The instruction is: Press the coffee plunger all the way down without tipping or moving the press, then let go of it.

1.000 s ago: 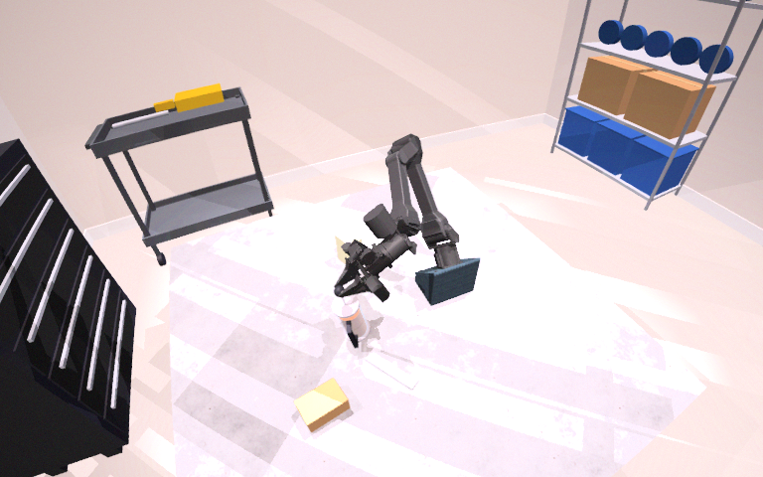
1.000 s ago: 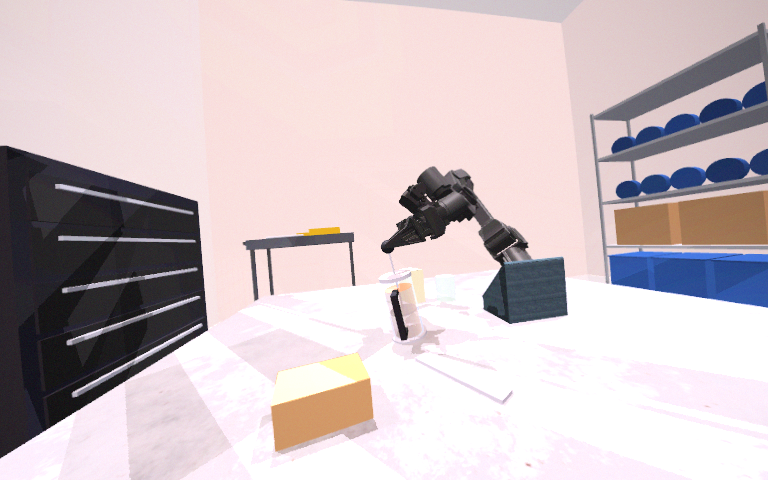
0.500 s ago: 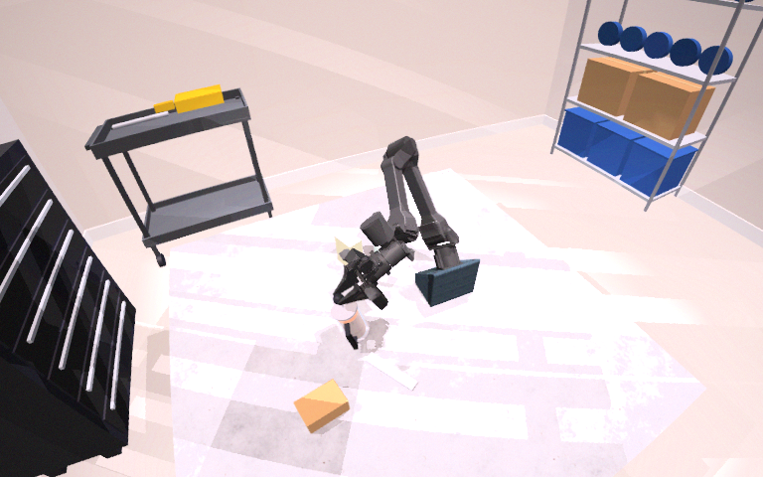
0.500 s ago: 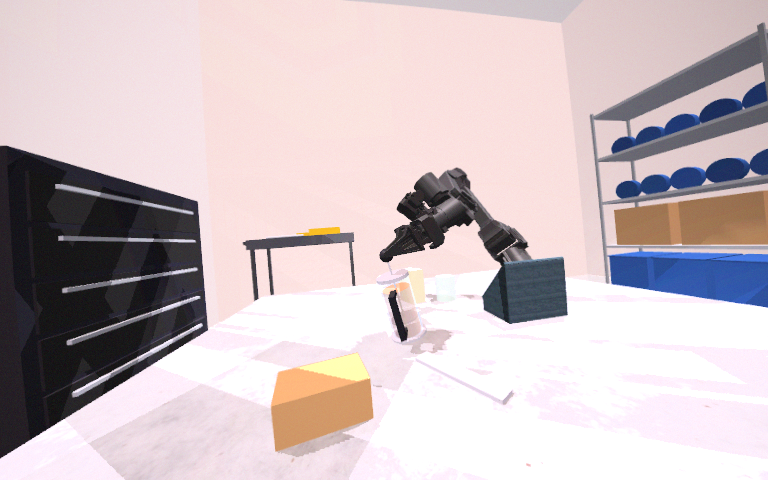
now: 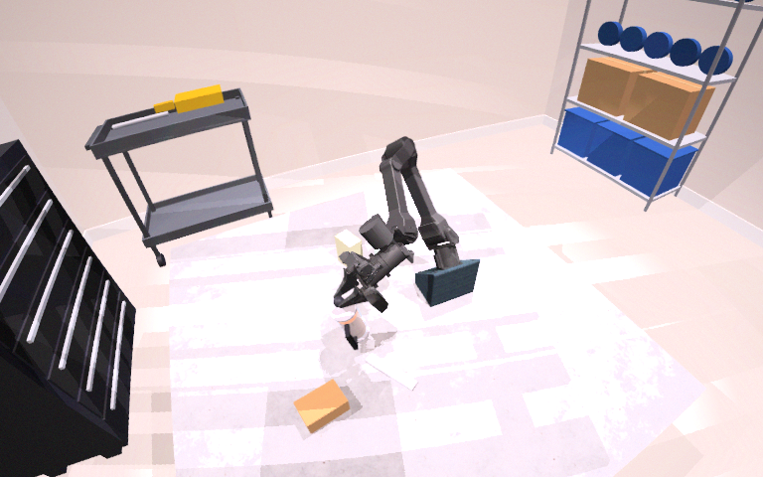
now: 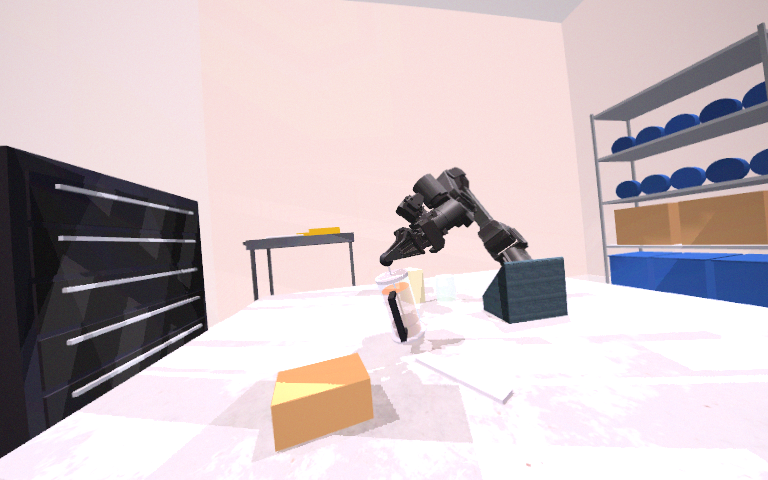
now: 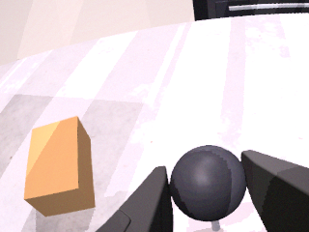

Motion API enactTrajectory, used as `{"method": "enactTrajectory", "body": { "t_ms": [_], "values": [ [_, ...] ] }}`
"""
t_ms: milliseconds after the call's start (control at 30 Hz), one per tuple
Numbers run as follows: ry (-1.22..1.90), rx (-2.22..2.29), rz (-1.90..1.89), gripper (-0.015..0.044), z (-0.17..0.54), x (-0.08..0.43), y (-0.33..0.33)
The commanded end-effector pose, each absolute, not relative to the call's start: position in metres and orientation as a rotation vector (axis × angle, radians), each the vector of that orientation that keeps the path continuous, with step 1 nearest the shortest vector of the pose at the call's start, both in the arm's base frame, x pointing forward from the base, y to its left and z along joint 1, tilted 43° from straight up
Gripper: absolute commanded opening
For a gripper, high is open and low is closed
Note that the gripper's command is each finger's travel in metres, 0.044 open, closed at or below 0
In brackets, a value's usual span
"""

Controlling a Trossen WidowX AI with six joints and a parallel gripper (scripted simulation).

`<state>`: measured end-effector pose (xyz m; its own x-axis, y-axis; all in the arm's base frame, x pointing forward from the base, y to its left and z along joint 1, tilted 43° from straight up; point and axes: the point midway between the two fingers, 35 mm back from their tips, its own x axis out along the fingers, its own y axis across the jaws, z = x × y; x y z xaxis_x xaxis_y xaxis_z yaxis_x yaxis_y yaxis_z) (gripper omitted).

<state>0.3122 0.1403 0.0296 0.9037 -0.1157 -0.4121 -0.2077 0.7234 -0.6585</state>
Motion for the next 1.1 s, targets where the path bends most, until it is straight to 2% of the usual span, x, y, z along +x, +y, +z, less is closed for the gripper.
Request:
{"method": "enactTrajectory", "body": {
  "t_ms": [0, 1067],
  "values": [
    [0.475, -0.789, 0.039, 0.012, 0.0239, 0.3122, 0.1346],
    [0.465, -0.781, 0.042, 0.012, 0.0249, 0.3152, 0.1398]
  ]
}}
